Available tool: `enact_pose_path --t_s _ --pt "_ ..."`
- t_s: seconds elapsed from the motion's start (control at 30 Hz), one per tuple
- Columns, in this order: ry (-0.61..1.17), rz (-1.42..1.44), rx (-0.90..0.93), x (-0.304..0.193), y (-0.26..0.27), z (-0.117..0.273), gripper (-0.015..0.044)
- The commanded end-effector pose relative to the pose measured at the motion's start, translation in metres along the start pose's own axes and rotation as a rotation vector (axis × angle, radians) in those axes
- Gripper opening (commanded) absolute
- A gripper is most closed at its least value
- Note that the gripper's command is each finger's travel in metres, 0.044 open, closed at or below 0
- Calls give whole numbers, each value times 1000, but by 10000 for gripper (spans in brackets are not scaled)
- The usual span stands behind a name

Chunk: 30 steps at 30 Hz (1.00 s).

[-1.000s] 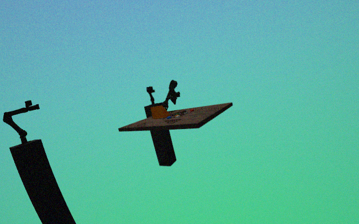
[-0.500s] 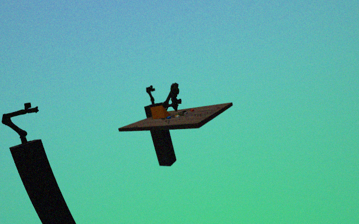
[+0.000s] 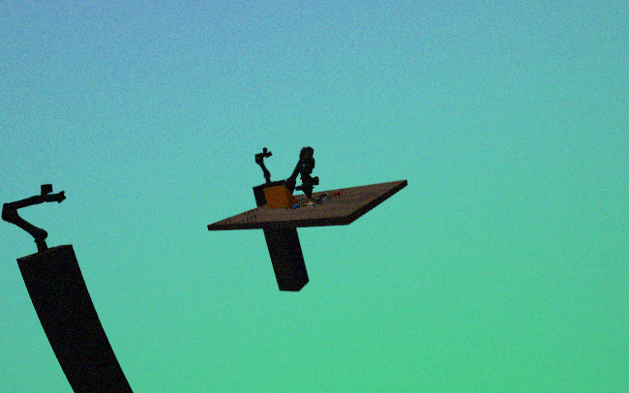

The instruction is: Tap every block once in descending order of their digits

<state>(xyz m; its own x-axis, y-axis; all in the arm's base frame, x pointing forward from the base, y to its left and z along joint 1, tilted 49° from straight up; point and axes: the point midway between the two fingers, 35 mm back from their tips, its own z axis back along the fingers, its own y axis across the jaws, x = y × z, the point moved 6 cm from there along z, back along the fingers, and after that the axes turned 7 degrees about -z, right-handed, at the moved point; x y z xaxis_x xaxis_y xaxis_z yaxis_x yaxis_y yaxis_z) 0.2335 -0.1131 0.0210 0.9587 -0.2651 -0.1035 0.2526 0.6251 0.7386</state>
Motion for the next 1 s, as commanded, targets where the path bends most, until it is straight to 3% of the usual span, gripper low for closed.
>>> enact_pose_path --t_s 0.0,0.3,0.6,0.8,0.97 --pt "8 -7 7 -1 0 -10 20" --pt "9 -7 8 -2 0 -12 20" --pt "8 -8 5 0 -1 27 20" --pt "9 -9 4 0 -1 97 20" --pt "8 -10 3 0 2 99 20"
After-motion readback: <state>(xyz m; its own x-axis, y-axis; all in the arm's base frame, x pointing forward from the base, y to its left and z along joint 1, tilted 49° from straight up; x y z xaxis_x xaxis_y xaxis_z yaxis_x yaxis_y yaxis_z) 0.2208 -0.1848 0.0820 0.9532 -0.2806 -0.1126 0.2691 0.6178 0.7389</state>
